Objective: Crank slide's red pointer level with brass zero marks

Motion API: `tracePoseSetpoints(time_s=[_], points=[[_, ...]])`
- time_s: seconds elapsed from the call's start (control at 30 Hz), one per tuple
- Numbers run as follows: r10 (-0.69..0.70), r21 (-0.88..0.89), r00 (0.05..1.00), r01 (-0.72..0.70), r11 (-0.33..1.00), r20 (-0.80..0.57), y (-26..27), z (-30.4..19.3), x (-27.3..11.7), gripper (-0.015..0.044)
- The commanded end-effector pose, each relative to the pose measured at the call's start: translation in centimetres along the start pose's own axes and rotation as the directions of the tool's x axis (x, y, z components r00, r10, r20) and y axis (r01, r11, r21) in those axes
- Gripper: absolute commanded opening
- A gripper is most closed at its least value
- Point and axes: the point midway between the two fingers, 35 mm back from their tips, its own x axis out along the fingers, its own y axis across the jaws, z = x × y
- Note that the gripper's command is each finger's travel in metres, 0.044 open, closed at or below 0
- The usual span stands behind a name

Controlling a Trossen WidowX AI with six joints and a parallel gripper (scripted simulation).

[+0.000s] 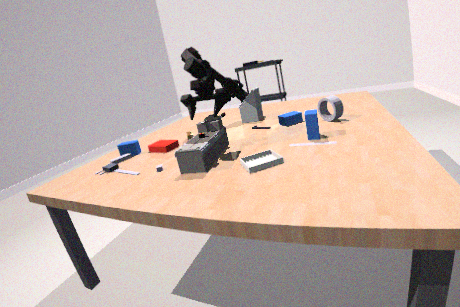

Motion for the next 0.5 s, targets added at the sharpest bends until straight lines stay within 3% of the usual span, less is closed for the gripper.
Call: tracePoseSetpoints(time_s=[0.0,0.47], points=[[0.005,0.001,1.0,-0.005,1.0,0.022,0.05,0.43,-0.13,0.044],[0.005,0.001,1.0,-0.005,1.0,0.023,0.05,0.54,-0.23,0.044]])
